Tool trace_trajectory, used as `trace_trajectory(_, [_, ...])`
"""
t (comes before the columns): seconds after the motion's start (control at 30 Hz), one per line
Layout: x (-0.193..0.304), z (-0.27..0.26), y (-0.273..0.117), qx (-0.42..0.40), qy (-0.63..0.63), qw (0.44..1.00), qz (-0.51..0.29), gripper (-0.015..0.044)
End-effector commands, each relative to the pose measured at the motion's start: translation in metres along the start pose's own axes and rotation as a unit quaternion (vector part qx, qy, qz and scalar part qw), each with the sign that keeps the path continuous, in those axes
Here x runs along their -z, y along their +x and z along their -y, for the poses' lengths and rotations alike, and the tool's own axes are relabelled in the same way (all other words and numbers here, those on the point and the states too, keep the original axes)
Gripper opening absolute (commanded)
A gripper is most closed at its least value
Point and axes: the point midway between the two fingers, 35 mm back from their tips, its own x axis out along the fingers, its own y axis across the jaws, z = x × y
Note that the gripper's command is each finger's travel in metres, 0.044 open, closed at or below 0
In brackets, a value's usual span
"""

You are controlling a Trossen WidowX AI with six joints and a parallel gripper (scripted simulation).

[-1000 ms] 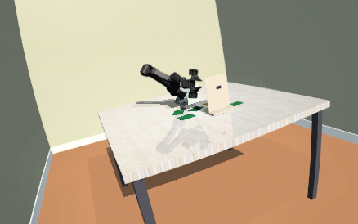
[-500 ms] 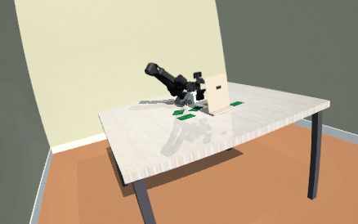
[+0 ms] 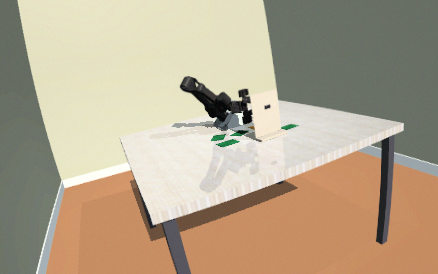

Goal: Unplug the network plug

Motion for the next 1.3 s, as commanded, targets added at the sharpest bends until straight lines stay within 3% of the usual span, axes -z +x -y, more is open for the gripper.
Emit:
trace_trajectory(0.0, [0.001,0.001,0.006,0.001,0.002,1.0,-0.004,0.0156])
trace_trajectory(1.03, [-0.011,0.001,0.049,0.0,0.002,1.0,-0.003,0.0156])
trace_trajectory(1.13, [-0.011,0.001,0.049,0.0,0.002,1.0,-0.003,0.0077])
trace_trajectory(1.27, [-0.011,0.001,0.049,0.0,0.002,1.0,-0.003,0.0051])
